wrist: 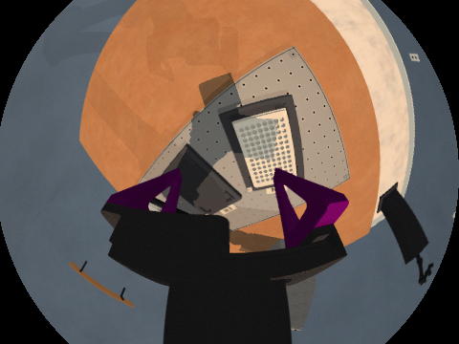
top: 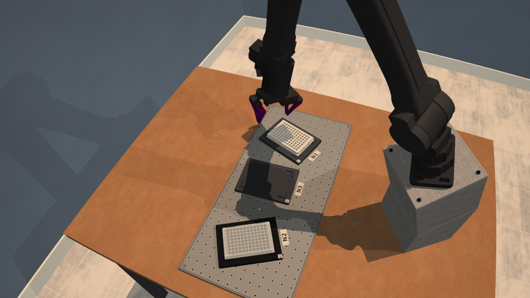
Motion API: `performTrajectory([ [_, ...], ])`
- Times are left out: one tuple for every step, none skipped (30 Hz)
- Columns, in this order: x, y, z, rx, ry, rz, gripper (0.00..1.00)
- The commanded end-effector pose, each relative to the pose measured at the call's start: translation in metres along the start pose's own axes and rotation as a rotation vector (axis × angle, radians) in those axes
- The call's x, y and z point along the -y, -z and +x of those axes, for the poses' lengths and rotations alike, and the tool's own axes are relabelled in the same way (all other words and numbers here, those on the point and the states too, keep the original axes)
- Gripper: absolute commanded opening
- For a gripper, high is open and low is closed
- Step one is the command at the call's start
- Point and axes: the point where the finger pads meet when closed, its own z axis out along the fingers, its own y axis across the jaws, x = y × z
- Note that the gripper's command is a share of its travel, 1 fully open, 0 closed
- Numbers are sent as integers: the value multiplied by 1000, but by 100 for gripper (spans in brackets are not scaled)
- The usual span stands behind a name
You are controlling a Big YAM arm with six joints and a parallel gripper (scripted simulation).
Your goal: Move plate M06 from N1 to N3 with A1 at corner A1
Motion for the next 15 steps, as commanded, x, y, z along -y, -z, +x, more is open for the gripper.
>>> performTrajectory([
  [7, 1, -2, -7, 98, 14, 100],
  [4, -4, 2, -19, 144, 27, 100],
  [12, -5, 3, -23, 166, 46, 100],
  [19, -5, 4, -26, 188, 64, 100],
  [27, -6, 6, -32, 210, 82, 100],
  [35, -6, 9, -36, 209, 88, 100],
  [39, -8, 11, -43, 237, 104, 100],
  [44, -9, 12, -51, 265, 120, 100],
  [49, -10, 14, -54, 278, 127, 100],
  [51, -11, 12, -44, 283, 126, 100],
  [56, -12, 16, -63, 306, 142, 100],
  [61, -13, 17, -70, 335, 157, 100],
  [65, -14, 18, -75, 348, 164, 100],
  [63, -13, 13, -67, 352, 164, 100],
  [60, -14, 12, -66, 358, 163, 100],
])
